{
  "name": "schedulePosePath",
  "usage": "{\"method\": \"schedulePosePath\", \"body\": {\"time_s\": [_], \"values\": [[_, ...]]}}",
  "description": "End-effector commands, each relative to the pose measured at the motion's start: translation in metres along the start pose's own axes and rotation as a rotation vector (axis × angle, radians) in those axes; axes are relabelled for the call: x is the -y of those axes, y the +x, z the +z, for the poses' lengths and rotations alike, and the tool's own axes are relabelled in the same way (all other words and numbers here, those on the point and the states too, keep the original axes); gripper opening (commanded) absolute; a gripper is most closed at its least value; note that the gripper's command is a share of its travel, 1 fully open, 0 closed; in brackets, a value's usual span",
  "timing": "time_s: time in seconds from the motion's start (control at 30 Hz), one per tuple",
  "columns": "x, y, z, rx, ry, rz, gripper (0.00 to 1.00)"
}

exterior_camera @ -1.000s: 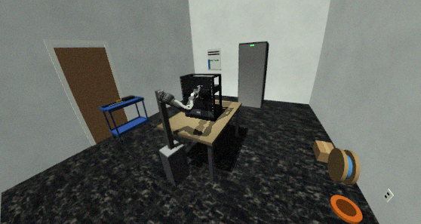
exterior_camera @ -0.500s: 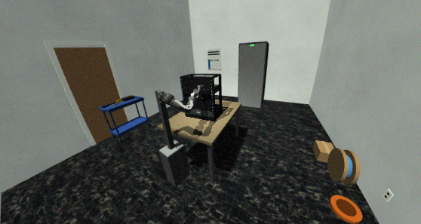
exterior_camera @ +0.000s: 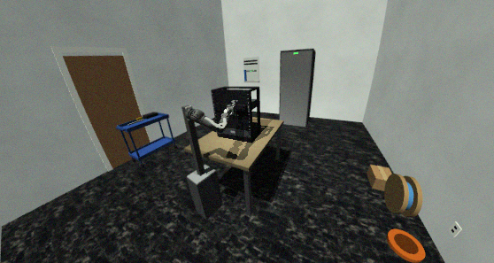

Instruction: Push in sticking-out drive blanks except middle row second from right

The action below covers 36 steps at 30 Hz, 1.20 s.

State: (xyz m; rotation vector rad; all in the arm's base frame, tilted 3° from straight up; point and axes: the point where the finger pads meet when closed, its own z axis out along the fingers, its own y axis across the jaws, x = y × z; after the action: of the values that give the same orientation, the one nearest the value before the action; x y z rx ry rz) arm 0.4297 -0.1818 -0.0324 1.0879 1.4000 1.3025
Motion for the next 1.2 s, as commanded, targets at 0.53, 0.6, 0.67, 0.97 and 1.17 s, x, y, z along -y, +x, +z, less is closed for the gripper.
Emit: {"method": "schedulePosePath", "body": {"time_s": [0.53, 0.6, 0.67, 0.97, 1.17], "values": [[-0.0012, 0.0008, 0.0003, -0.003, 0.0, -0.003, 0.0], [-0.0012, 0.0008, 0.0003, -0.003, 0.0, -0.003, 0.0], [-0.0012, 0.0008, 0.0003, -0.003, 0.0, -0.003, 0.0], [-0.0012, 0.0008, 0.0003, -0.003, 0.0, -0.003, 0.0], [-0.0012, 0.0008, 0.0003, -0.003, 0.0, -0.003, 0.0]]}}
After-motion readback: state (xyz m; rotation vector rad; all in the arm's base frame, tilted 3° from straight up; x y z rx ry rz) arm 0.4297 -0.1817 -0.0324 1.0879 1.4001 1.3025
